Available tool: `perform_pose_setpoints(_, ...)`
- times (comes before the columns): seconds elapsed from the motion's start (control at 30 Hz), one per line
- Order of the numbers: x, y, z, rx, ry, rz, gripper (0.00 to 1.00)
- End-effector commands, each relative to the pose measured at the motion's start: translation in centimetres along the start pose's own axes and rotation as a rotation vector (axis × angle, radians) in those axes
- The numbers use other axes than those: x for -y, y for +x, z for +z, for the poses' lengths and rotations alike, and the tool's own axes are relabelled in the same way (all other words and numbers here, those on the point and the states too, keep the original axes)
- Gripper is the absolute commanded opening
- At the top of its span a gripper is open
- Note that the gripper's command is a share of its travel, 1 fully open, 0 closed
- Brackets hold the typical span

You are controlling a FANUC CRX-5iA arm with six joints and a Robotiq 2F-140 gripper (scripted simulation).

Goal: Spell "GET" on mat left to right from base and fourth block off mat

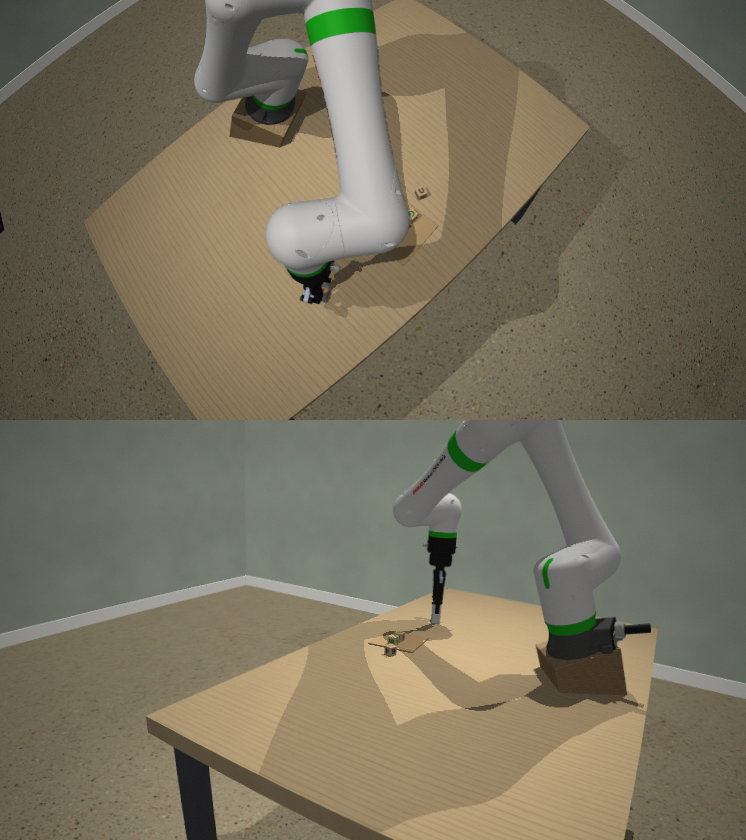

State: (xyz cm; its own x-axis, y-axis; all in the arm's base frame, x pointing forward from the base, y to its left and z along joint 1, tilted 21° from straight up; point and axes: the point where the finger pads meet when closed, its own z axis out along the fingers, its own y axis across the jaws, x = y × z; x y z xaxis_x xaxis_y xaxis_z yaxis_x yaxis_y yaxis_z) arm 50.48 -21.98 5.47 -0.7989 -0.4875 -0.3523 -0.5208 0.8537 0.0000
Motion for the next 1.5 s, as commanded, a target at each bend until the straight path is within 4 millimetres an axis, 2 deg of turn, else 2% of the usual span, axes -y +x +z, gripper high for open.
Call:
perform_pose_setpoints(0.0,0.0,0.0,0.0,0.000,0.000,0.000,0.13)
perform_pose_setpoints(0.23,0.0,0.0,-0.4,0.000,0.000,0.000,0.13)
perform_pose_setpoints(0.4,0.0,0.0,-2.8,0.000,0.000,0.000,0.13)
perform_pose_setpoints(0.47,0.0,0.0,-2.8,0.000,0.000,0.000,0.13)
perform_pose_setpoints(0.7,0.0,0.0,-7.9,0.000,0.000,0.000,0.13)
perform_pose_setpoints(0.83,0.0,0.0,-9.7,0.000,0.000,0.000,0.13)
perform_pose_setpoints(1.27,0.0,-0.1,-10.0,0.000,0.000,-0.003,0.13)
perform_pose_setpoints(1.3,-0.4,-0.4,-10.0,-0.001,0.000,-0.025,0.13)
perform_pose_setpoints(1.37,-2.4,-2.1,-10.0,-0.006,-0.001,-0.150,0.13)
perform_pose_setpoints(1.47,-3.7,-3.2,-10.0,-0.009,-0.002,-0.230,0.13)
